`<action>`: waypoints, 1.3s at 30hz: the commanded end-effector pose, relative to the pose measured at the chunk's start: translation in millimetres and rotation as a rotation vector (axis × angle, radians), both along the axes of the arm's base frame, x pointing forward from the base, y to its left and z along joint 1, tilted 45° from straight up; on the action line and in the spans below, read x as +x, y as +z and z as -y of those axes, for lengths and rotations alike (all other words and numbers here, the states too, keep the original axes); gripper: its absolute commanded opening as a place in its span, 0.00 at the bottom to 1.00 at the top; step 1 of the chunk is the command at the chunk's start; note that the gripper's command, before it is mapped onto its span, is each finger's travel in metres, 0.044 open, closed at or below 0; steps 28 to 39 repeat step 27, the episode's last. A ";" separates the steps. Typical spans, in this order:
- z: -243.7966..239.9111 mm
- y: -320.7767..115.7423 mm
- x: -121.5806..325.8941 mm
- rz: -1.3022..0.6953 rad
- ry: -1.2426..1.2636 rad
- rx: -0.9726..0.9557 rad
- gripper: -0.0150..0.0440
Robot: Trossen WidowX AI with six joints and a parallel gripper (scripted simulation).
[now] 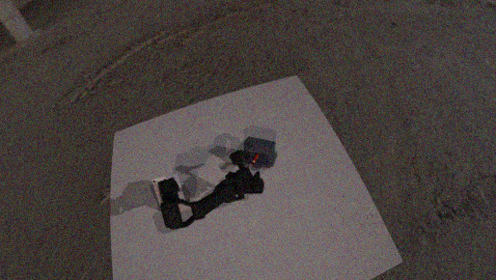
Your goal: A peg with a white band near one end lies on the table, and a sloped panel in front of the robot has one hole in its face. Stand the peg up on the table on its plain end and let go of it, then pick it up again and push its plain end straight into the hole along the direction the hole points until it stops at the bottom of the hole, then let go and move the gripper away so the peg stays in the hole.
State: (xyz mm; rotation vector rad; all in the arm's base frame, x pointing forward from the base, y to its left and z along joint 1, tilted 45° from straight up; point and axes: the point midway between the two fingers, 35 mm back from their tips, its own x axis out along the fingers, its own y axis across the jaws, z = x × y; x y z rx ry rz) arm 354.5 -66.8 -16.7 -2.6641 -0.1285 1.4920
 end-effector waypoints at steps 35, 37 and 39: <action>4.6 29.3 -16.3 0.000 0.000 0.002 1.00; 4.6 29.3 -16.3 0.000 0.000 0.002 1.00; 4.6 29.3 -16.3 0.000 0.000 0.002 1.00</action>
